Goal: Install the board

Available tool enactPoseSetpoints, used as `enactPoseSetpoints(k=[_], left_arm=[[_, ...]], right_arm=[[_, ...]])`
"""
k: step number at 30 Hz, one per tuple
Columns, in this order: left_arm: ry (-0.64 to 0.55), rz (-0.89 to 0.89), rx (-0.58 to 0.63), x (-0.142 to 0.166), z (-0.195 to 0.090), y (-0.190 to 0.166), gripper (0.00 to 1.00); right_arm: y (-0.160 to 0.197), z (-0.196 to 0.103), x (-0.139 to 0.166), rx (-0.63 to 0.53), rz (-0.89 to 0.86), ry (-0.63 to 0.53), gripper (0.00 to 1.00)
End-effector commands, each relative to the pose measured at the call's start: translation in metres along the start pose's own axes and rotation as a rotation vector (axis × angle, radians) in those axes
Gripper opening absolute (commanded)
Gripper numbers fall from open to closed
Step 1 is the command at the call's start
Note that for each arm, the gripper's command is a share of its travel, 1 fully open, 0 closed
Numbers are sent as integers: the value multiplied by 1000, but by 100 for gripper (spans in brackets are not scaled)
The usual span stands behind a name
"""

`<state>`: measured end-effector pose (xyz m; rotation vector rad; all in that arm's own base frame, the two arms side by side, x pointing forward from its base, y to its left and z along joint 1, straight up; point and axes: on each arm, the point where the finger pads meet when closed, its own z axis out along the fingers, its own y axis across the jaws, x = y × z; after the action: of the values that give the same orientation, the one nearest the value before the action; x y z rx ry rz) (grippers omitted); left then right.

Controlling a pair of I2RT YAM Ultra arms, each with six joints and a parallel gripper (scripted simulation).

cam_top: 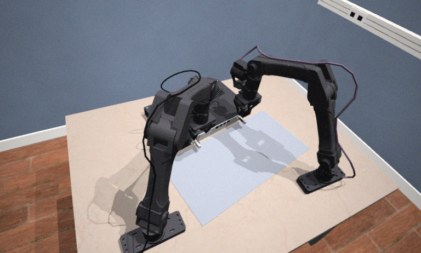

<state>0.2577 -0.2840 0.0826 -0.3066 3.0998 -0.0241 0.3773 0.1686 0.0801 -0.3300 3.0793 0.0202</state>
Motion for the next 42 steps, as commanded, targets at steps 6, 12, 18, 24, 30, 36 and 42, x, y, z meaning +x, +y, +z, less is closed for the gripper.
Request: enactPoseSetpoints(k=[6,12,18,24,30,36,42], left_arm=[[-10,7,-8,5,-17,3,64],[-10,7,-8,5,-17,3,64],[-3,4,-4,4,-17,3,64],[-3,4,-4,4,-17,3,64],[-3,4,-4,4,-17,3,64],[-3,4,-4,4,-17,3,64],[-3,4,-4,4,-17,3,64]], right_arm=[[0,-20,8,15,0,8,64],[-6,-20,-4,26,3,-64,64],[-29,-62,-13,57,18,-287,64],[-51,-112,-7,78,38,-497,64],[-71,-159,-8,97,51,-714,64],[-93,-212,2,102,70,-954,64],[-115,-271,4,121,83,-1221,64]])
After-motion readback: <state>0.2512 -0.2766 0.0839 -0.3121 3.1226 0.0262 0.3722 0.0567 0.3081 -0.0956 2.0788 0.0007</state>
